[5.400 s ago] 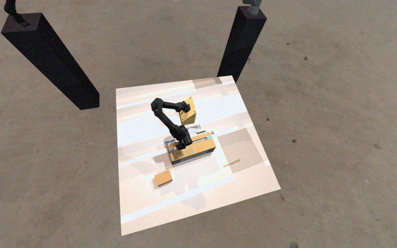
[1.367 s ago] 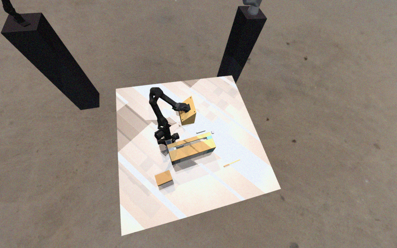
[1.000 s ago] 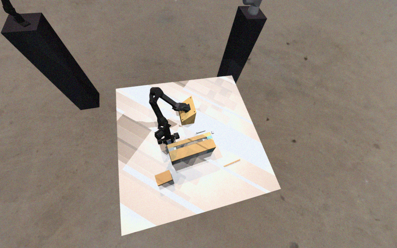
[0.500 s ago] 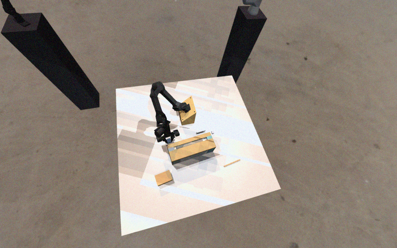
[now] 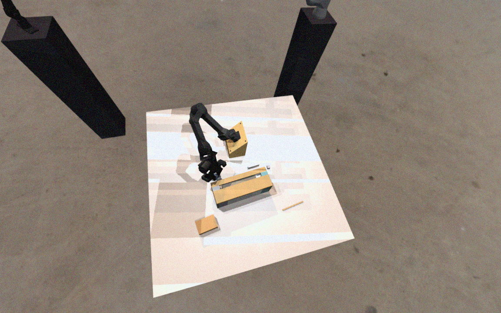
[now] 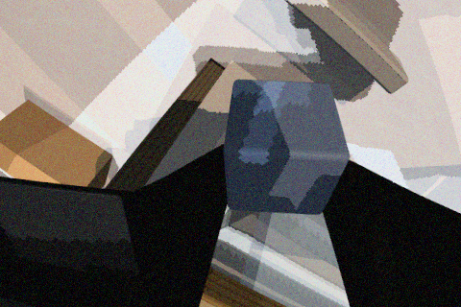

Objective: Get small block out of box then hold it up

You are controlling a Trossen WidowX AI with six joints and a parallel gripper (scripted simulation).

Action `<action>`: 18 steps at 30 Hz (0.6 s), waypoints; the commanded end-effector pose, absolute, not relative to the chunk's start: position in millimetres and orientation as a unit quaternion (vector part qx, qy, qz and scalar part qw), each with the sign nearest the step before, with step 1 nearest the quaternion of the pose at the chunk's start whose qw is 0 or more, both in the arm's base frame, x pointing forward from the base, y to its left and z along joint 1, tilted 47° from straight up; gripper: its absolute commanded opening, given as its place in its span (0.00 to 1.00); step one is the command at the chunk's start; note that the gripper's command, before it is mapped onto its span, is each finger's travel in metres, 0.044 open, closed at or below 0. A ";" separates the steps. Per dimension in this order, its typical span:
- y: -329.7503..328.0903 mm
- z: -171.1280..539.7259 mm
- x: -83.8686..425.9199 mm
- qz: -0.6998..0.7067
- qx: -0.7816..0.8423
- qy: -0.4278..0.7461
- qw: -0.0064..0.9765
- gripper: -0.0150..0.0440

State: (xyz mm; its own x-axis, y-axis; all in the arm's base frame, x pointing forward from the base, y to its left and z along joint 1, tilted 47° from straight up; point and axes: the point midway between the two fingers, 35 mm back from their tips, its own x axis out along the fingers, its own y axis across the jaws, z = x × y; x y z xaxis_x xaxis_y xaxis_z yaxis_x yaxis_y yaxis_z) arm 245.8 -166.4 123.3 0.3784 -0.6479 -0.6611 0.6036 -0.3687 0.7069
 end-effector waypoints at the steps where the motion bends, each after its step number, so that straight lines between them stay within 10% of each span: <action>1: -162.4 122.0 245.4 -0.561 0.569 0.020 0.600 0.25; 18: -143.1 116.7 243.2 -0.533 0.322 0.216 0.752 0.25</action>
State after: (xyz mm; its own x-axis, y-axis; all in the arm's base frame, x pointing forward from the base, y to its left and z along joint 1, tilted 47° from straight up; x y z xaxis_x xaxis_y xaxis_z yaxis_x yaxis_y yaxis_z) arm 244.1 -145.7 117.6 0.3447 -0.6589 -0.6686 0.9324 0.1576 0.3254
